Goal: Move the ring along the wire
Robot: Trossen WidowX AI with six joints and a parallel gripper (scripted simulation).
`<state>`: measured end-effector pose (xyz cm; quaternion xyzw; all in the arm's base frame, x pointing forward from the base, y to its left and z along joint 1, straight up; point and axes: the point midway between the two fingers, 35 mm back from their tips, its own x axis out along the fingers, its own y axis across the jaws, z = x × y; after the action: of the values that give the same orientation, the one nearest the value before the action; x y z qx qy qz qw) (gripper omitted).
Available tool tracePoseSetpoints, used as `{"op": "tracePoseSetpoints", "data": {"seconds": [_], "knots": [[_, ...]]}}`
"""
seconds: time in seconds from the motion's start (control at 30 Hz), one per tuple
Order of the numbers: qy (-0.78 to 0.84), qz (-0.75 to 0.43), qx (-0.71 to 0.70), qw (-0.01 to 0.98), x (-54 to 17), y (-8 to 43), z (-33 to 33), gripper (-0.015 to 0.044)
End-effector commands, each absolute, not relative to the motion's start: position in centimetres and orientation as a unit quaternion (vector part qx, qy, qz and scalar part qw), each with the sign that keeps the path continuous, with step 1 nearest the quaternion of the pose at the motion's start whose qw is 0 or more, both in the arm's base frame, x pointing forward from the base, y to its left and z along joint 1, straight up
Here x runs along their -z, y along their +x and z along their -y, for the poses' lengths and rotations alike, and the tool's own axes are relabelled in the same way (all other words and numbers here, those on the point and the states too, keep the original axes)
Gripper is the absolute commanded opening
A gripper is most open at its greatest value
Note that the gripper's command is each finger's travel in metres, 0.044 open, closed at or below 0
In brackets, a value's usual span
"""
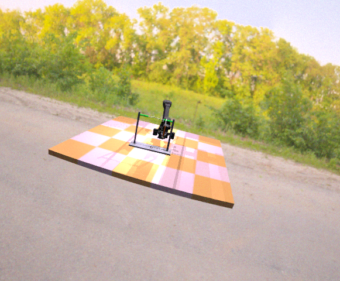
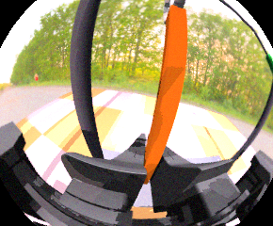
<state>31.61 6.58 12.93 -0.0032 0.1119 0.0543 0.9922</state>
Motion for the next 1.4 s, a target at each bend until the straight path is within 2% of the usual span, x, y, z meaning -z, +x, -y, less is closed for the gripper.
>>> {"op": "tracePoseSetpoints", "data": {"seconds": [0.0,0.37,0.77,1.37], "knots": [[-0.001,-0.113,-0.051,0.992,-12.7,31.6,-6.5,-0.0150],[-0.001,-0.113,-0.051,0.992,-12.7,31.6,-6.5,-0.0150],[-0.003,-0.113,-0.054,0.992,-12.8,31.5,-6.6,0.0160],[-0.002,-0.114,-0.052,0.992,-13.7,28.8,-6.3,0.0160]]}}
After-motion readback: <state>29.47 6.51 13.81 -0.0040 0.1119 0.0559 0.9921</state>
